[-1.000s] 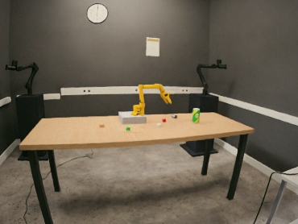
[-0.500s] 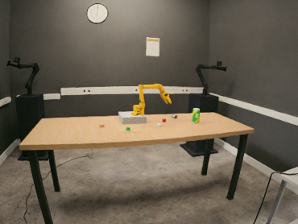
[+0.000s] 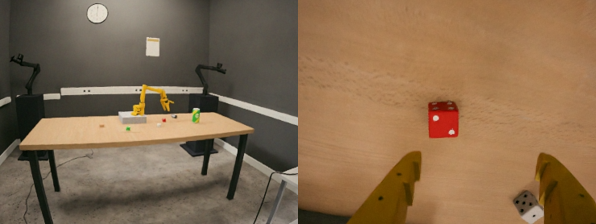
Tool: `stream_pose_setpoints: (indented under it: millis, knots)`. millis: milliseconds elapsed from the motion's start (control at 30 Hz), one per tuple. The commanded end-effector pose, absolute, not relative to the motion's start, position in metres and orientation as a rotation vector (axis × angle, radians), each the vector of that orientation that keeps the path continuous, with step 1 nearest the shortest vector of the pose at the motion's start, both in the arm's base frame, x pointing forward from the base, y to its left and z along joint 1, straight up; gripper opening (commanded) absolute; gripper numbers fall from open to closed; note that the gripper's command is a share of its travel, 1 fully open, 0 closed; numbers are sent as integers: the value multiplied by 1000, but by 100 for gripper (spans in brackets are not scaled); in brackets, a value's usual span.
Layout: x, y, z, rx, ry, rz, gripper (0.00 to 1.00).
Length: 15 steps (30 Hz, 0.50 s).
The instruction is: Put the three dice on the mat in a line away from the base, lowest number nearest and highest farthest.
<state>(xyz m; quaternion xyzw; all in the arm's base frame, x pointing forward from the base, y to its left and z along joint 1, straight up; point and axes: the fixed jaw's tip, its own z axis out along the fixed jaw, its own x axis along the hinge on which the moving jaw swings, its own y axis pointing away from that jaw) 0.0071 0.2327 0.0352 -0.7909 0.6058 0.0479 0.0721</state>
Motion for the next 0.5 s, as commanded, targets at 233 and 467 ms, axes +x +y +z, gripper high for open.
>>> stream_pose_setpoints:
  millis: [233,467]
  knots:
    - [4,213,-4,-2522,1904,-19,31]
    - [1,212,-6,-2533,1888,-19,31]
